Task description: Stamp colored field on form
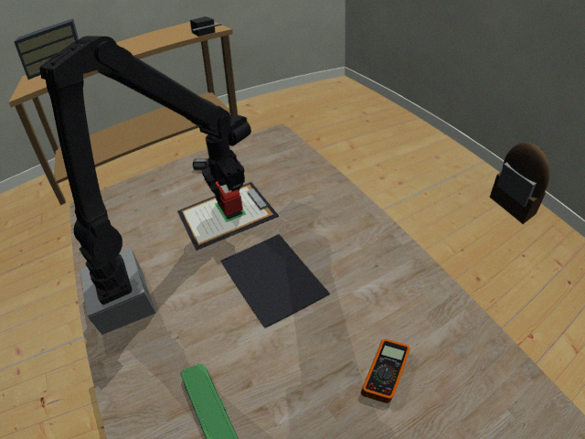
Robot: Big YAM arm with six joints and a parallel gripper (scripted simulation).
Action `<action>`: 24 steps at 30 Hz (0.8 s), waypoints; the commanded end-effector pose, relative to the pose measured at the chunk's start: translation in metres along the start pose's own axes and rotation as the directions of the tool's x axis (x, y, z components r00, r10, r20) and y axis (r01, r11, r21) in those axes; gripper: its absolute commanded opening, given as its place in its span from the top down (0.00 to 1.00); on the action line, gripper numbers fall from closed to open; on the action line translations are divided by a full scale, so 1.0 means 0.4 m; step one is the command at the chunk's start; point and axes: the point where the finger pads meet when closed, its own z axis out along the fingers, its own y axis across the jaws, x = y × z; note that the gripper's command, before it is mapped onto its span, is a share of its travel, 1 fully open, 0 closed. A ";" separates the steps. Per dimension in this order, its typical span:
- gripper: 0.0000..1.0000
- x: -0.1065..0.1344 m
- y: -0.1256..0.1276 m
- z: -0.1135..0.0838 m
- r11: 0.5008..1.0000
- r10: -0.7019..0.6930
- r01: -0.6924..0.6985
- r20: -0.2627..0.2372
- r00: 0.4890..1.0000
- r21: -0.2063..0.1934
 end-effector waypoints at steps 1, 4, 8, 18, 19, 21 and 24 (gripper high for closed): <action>0.67 -0.009 0.015 0.057 1.000 -0.002 0.002 0.007 1.000 0.007; 0.67 -0.009 0.015 0.057 1.000 -0.002 0.002 0.007 1.000 0.007; 0.67 -0.009 0.015 0.057 1.000 -0.002 0.002 0.007 1.000 0.007; 0.67 -0.009 0.015 0.057 1.000 -0.002 0.002 0.007 1.000 0.007; 0.67 -0.009 0.015 0.057 1.000 -0.002 0.002 0.007 1.000 0.007; 0.67 -0.009 0.014 0.057 1.000 -0.002 0.002 0.007 1.000 0.008; 0.67 -0.011 0.008 0.063 1.000 -0.002 0.002 0.009 1.000 0.012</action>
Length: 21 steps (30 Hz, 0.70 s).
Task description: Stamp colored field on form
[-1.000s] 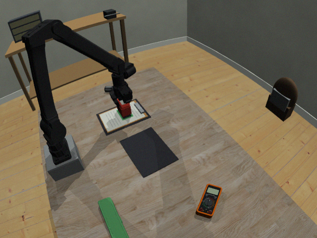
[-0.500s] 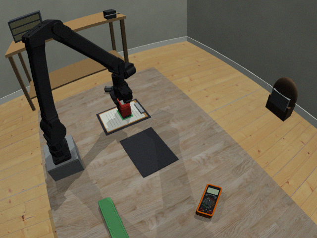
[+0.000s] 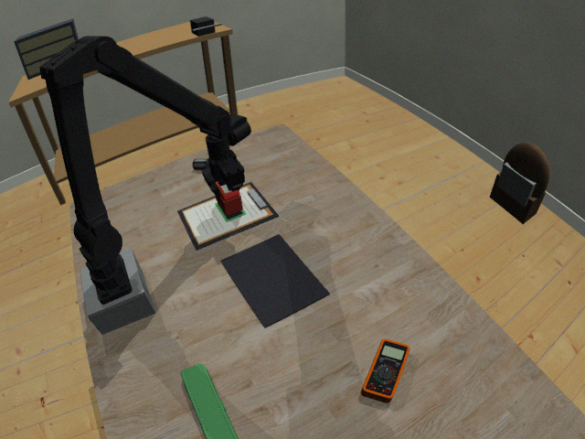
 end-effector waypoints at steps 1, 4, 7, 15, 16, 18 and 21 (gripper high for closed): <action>0.67 -0.013 0.005 0.066 1.000 -0.002 0.002 0.010 1.000 0.014; 0.67 -0.014 0.002 0.069 1.000 -0.002 0.002 0.010 1.000 0.016; 0.67 -0.013 0.006 0.070 1.000 -0.002 0.002 0.009 1.000 0.014; 0.67 -0.013 0.006 0.070 1.000 -0.002 0.002 0.009 1.000 0.014; 0.67 -0.013 0.006 0.070 1.000 -0.002 0.002 0.009 1.000 0.014; 0.67 -0.013 0.006 0.070 1.000 -0.002 0.002 0.009 1.000 0.014; 0.67 -0.013 0.006 0.070 1.000 -0.002 0.002 0.009 1.000 0.014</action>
